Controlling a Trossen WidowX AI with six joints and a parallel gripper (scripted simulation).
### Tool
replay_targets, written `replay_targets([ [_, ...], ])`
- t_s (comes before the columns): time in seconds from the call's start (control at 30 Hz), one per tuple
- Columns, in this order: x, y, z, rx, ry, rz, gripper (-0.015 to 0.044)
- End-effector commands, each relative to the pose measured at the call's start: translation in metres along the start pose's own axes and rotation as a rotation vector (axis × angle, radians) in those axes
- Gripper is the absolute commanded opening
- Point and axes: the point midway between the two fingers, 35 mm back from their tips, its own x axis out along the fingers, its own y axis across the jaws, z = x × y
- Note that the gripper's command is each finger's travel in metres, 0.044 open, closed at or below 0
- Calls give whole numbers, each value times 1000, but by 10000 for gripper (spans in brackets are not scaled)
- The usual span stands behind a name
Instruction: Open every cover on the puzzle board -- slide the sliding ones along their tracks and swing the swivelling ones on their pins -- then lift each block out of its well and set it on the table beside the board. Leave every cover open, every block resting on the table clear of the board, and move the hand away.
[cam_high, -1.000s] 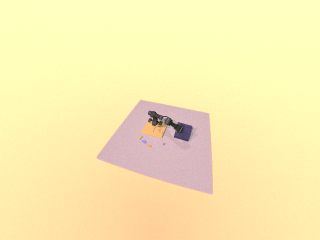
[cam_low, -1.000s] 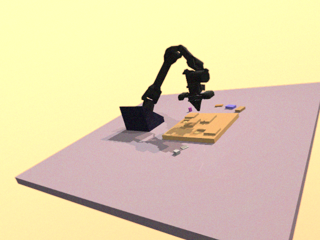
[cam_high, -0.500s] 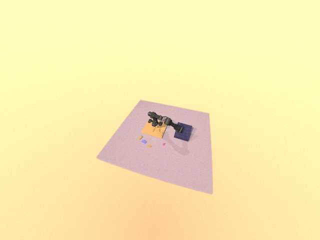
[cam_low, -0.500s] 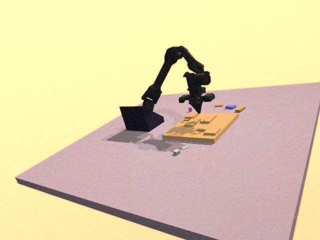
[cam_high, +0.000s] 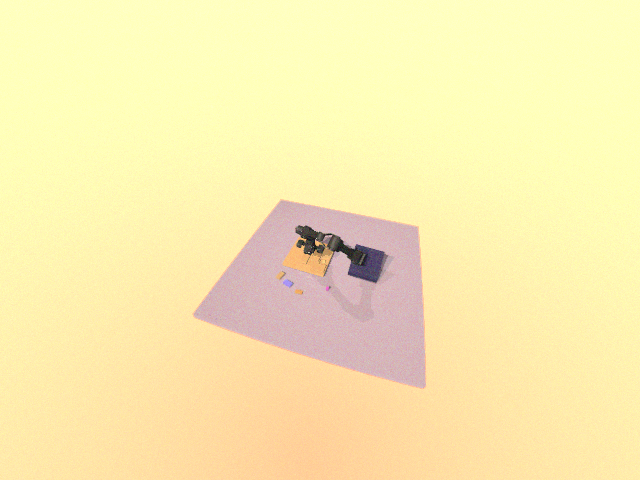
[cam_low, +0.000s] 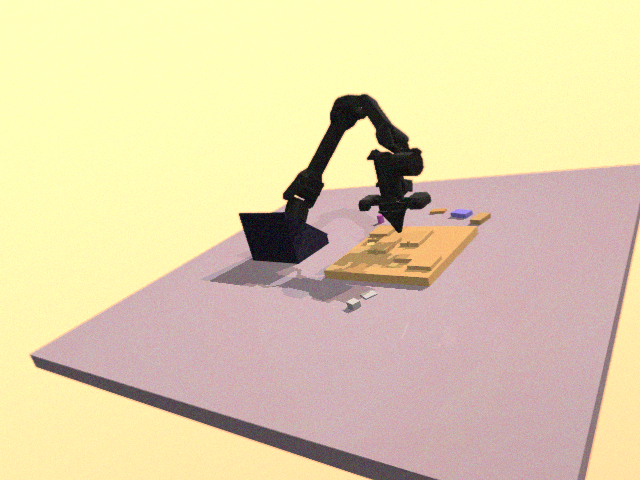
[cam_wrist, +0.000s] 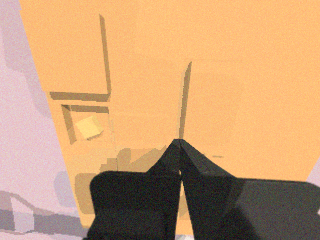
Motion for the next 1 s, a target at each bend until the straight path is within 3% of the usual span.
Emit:
replay_targets([
  [0.0, 4, 0, 0, 4, -4, 0, 0],
  [0.97, 27, 6, 2, 4, -6, 0, 0],
])
